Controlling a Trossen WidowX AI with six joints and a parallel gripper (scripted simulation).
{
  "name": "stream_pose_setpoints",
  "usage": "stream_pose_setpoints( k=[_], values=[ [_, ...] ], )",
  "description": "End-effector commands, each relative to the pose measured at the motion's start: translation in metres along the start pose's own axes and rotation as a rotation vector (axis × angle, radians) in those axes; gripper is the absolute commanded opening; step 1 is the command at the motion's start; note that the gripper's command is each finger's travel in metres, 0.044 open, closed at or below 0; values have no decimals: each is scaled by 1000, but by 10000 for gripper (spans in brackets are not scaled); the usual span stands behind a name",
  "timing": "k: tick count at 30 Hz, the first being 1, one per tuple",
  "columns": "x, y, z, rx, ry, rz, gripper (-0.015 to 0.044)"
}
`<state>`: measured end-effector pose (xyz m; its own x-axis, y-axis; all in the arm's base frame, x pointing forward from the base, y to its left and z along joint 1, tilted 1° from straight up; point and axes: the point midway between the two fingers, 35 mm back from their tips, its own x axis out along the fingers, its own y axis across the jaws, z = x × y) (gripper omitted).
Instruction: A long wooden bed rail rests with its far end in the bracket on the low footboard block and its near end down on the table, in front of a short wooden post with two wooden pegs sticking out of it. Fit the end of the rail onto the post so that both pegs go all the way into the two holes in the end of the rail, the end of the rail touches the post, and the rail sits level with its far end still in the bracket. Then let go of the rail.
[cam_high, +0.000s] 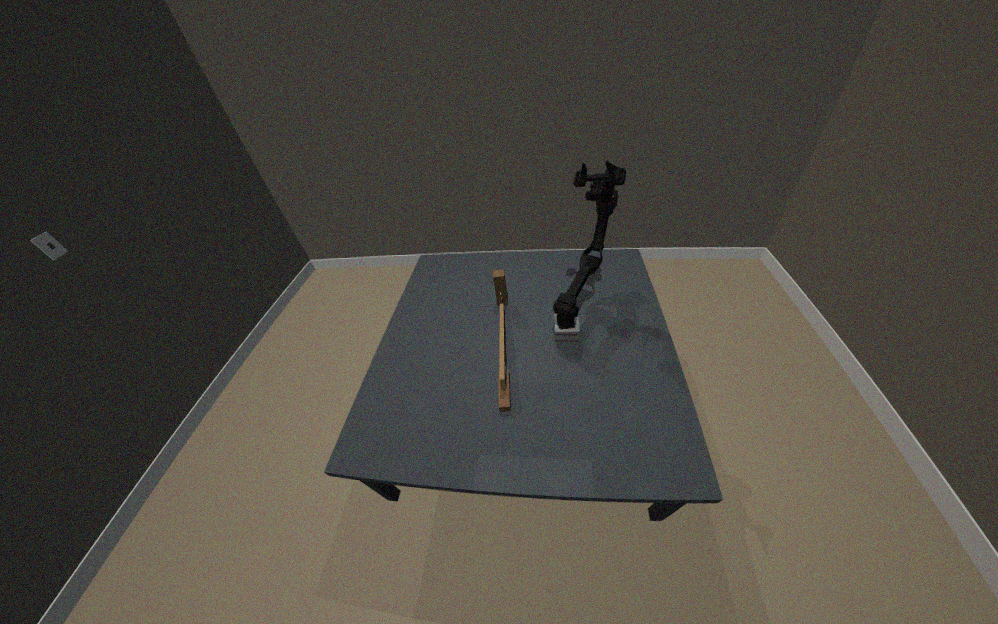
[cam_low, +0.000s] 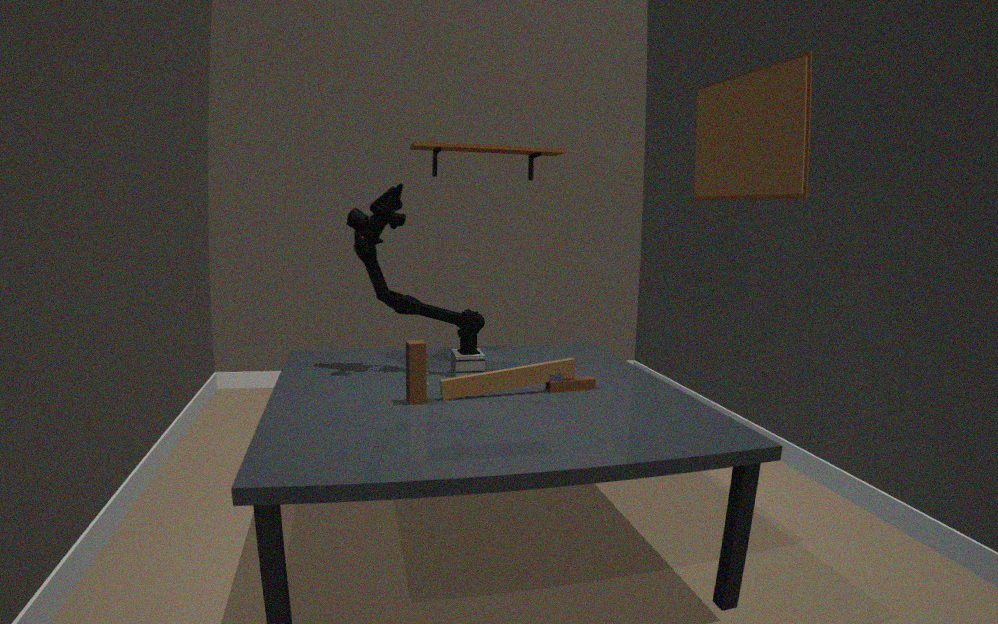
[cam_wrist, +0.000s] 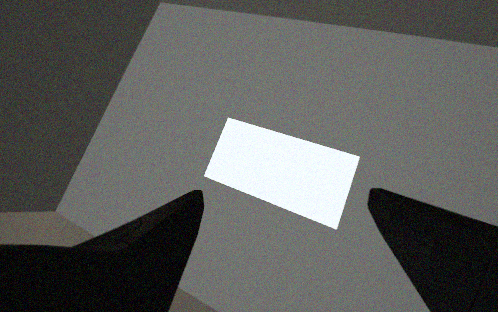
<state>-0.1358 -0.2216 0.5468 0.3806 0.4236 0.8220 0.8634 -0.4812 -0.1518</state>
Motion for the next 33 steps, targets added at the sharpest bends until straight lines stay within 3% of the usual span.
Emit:
stream_pose_setpoints(
  k=[1,11,20,26,33],
  values=[
    [1,0,1,0,-3,1,426],
    [88,-14,80,9,-226,143,440],
    [164,13,190,54,-470,371,440],
    [190,56,264,81,-608,586,440],
    [196,116,337,197,-705,846,440]
  ],
)
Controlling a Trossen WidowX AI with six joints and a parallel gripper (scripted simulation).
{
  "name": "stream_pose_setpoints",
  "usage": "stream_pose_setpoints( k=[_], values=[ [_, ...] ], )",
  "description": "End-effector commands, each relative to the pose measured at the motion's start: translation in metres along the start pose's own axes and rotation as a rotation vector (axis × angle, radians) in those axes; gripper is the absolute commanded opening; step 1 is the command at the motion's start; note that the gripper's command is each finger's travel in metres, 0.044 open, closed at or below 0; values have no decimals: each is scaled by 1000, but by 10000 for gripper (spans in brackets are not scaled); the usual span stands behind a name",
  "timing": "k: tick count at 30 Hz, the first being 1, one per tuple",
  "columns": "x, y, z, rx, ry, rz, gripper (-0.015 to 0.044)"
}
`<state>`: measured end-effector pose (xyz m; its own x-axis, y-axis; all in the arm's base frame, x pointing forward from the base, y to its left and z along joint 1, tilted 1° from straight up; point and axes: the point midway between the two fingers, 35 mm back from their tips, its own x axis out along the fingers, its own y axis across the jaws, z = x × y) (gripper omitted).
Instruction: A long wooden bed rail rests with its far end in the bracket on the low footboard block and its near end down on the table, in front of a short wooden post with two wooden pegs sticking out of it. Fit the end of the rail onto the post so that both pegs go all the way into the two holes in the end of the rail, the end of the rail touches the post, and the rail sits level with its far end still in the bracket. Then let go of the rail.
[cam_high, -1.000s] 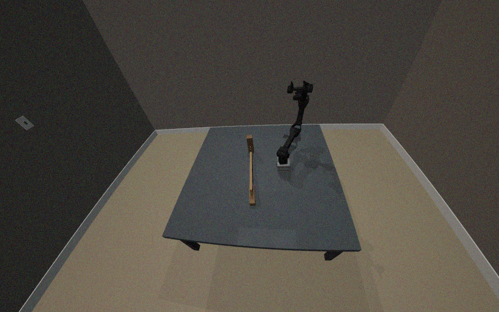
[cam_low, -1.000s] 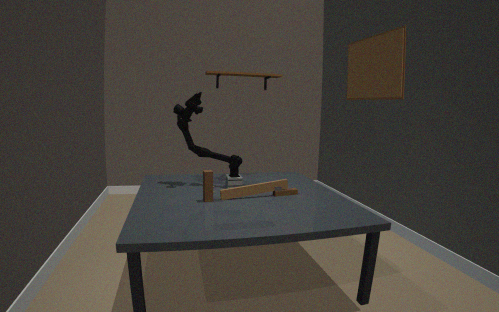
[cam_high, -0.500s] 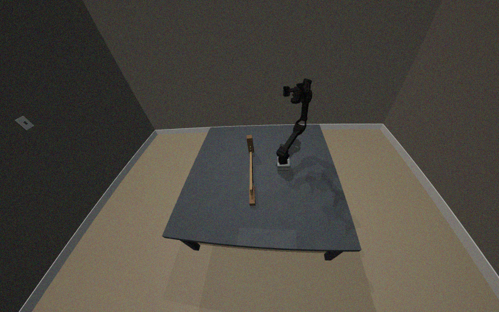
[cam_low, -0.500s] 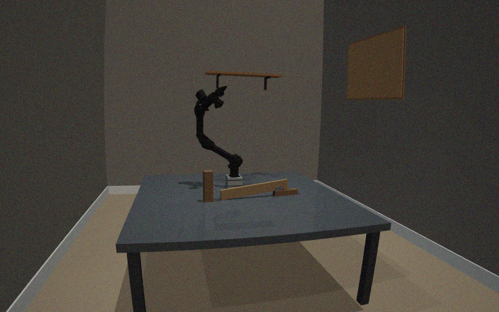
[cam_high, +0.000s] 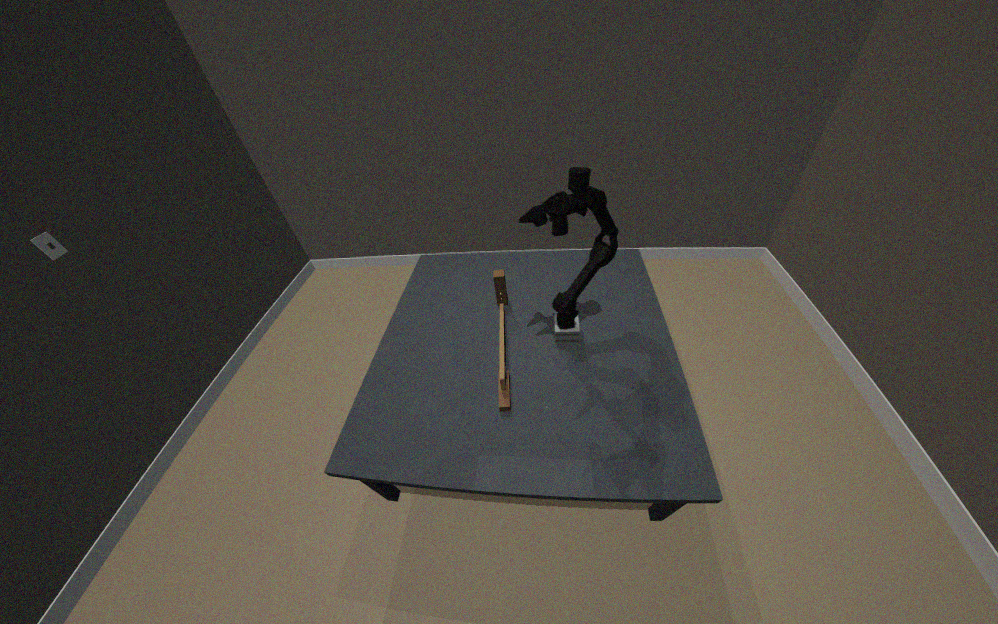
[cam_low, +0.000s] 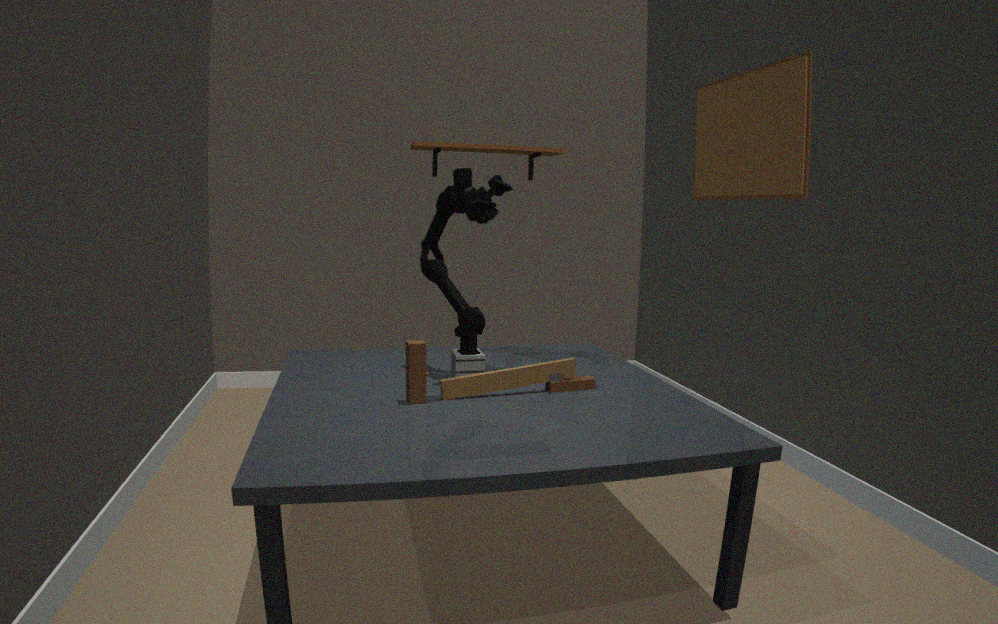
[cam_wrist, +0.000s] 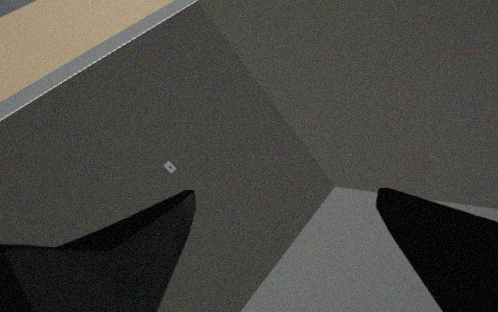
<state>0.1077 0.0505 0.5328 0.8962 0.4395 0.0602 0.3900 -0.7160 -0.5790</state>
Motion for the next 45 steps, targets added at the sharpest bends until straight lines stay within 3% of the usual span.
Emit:
stream_pose_setpoints(
  k=[1,9,17,25,35,45],
  values=[
    [56,32,28,114,-91,170,440],
    [128,114,76,273,-213,480,440],
    [160,218,129,465,-297,816,440],
    [142,320,192,714,-335,1173,440],
    [71,412,282,1035,-378,1623,440],
    [68,419,287,1056,-382,1655,440]
  ],
)
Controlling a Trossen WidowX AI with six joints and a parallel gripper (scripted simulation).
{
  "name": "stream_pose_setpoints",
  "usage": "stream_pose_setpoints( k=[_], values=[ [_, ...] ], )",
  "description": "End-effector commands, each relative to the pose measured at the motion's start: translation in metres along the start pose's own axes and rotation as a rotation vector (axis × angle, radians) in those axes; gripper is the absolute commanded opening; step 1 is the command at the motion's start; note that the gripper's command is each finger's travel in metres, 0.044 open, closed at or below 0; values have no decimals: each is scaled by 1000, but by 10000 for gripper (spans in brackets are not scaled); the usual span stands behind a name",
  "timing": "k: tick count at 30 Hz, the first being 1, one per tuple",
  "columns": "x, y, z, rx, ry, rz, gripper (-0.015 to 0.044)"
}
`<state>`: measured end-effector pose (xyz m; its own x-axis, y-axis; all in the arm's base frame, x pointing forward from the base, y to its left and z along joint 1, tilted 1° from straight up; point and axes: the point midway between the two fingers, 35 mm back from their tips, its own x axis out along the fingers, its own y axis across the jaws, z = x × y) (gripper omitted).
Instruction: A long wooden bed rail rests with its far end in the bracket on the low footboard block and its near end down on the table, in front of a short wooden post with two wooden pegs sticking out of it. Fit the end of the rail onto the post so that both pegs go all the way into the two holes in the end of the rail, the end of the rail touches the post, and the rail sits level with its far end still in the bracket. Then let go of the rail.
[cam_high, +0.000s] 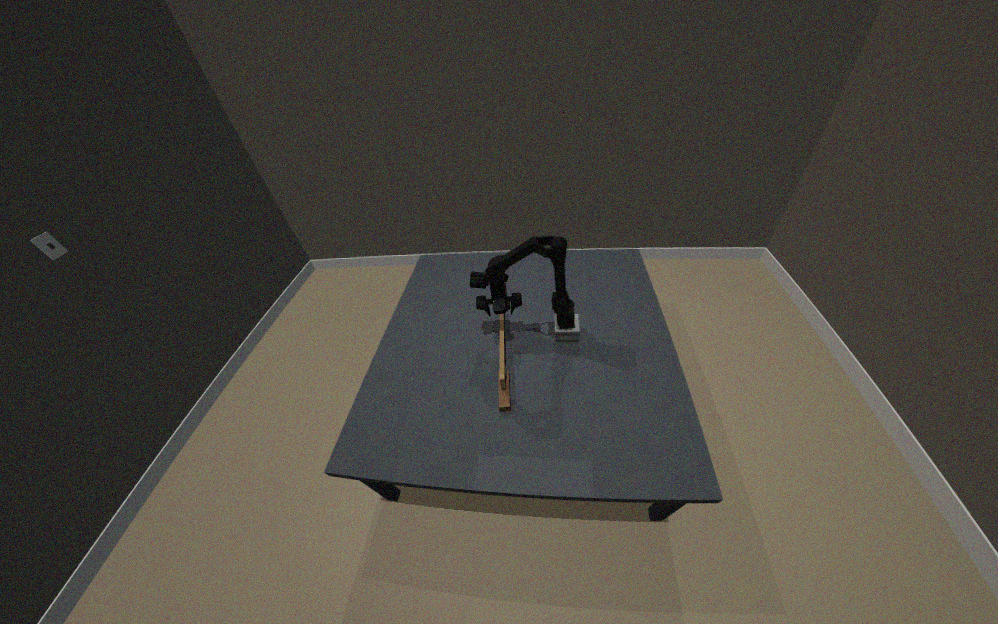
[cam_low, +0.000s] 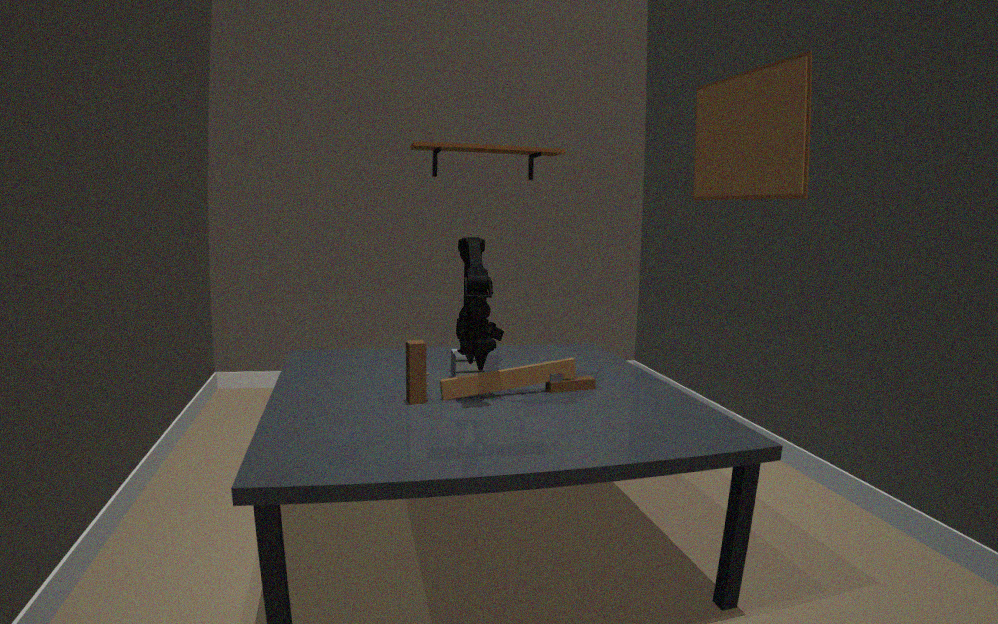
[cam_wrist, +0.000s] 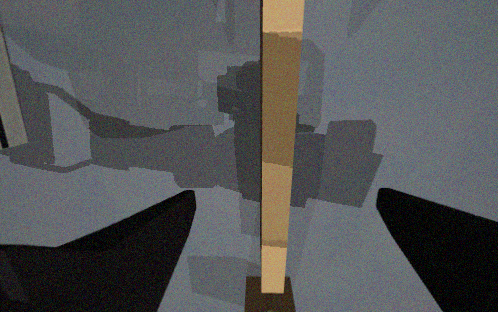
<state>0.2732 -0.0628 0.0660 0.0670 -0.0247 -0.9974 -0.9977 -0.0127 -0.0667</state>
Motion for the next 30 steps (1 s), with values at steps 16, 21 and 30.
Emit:
stream_pose_setpoints(
  k=[16,21,30],
  values=[
    [29,0,-1,19,-9,16,440],
    [37,0,-1,19,-9,16,440],
    [51,0,-1,18,-9,16,440]
  ],
)
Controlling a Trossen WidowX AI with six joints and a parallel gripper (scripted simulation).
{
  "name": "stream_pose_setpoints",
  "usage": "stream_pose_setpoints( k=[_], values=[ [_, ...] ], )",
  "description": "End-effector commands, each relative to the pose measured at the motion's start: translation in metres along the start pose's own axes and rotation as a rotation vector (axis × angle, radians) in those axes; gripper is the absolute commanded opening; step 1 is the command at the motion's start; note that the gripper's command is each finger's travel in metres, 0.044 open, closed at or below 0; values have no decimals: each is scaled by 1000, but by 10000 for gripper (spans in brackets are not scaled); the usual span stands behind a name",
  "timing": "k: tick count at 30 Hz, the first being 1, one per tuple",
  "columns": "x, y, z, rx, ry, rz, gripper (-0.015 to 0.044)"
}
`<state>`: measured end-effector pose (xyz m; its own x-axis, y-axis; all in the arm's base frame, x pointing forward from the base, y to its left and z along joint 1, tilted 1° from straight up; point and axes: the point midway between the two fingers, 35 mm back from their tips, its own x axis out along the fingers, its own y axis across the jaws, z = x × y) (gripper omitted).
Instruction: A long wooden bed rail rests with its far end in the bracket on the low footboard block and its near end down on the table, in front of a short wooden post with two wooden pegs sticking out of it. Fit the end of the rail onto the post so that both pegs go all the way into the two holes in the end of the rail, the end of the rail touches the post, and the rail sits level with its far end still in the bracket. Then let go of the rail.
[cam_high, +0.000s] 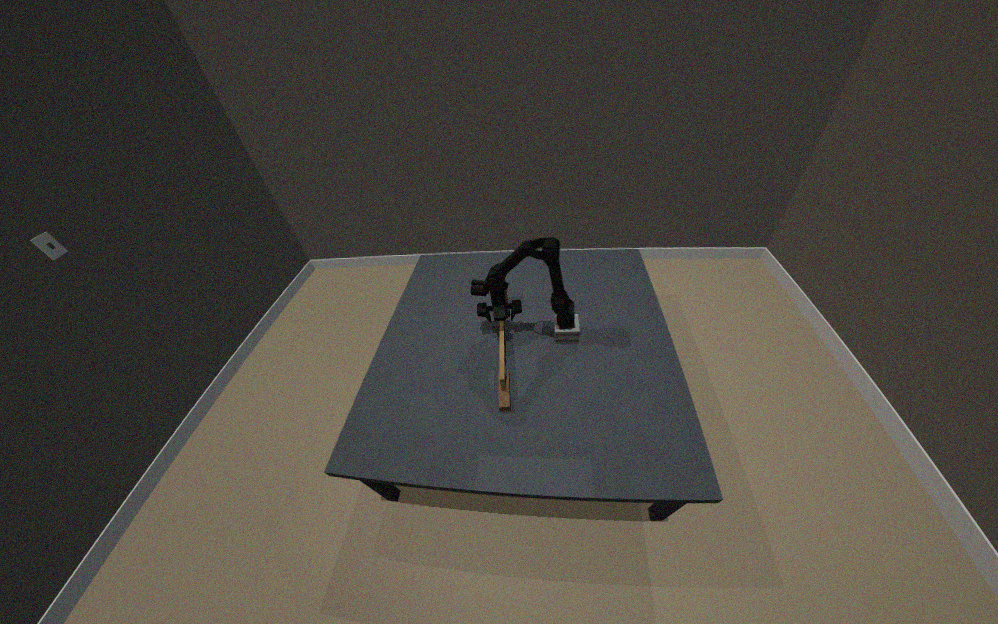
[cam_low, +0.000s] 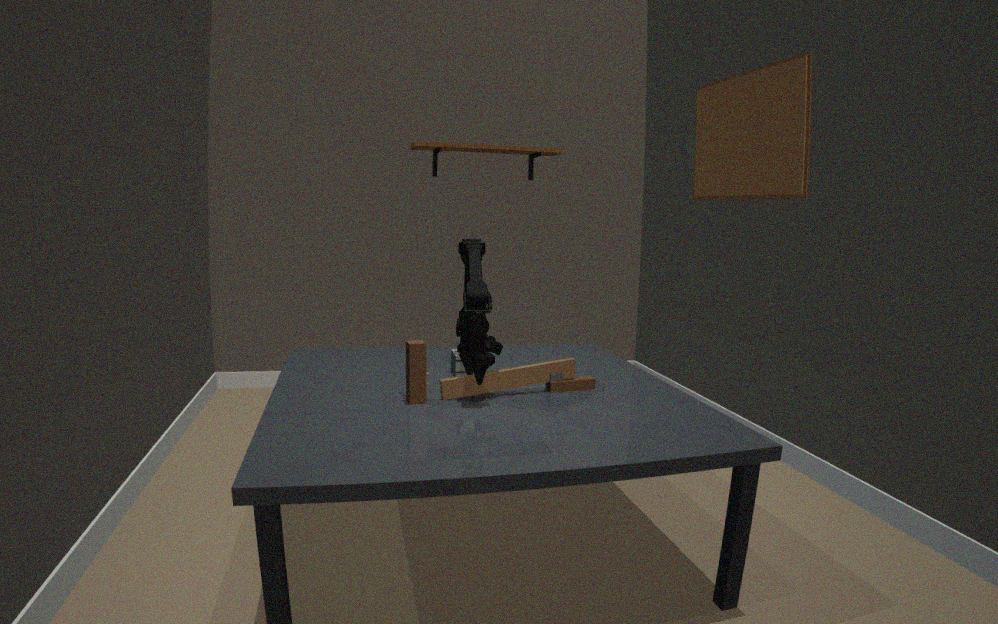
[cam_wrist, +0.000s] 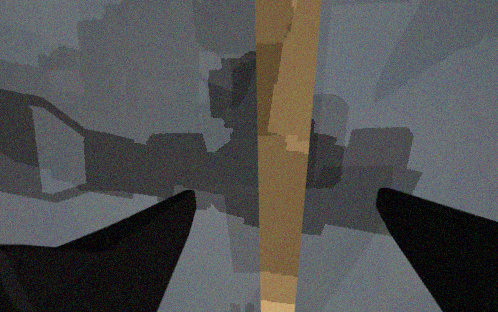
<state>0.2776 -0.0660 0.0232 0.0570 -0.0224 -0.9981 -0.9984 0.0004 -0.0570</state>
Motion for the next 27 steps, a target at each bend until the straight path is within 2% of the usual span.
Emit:
stream_pose_setpoints(
  k=[1,17,27],
  values=[
    [10,2,1,6,-7,6,440],
    [32,4,2,6,-7,6,440],
    [32,4,2,6,-7,6,177]
  ],
)
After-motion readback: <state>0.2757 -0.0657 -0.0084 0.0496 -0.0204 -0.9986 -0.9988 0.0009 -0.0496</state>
